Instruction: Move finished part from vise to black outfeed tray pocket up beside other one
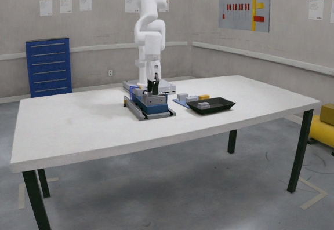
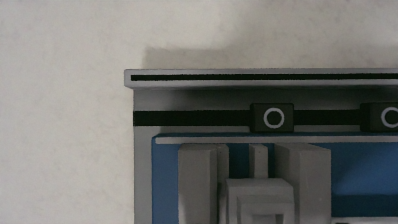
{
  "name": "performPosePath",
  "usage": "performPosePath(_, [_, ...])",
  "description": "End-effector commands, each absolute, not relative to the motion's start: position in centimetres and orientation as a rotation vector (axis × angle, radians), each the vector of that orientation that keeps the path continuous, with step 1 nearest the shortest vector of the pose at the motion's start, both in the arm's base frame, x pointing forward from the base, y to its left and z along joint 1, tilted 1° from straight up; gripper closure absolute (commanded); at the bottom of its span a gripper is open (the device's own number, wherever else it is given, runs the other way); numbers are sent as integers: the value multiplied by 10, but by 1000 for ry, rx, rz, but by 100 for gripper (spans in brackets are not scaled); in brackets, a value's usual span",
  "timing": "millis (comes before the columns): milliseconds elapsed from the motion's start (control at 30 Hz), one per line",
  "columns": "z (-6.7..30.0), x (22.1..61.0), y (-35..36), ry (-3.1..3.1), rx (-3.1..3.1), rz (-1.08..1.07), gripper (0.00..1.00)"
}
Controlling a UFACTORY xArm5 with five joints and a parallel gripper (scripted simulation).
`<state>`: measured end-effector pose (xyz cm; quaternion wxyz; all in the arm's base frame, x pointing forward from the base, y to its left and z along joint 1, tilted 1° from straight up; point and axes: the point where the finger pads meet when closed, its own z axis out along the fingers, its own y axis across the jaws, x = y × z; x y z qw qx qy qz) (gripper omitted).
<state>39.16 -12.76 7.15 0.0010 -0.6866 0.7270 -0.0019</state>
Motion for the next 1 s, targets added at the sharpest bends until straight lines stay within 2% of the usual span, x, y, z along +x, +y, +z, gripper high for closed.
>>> performPosePath(0, [72,393,-128,2281,-2154,-12,31])
performPosePath(800, [71,393,-128,2281,-2154,-12,31])
performPosePath(833, [71,393,-128,2281,-2154,-12,100])
performPosePath(967, [71,393,-128,2281,-2154,-12,100])
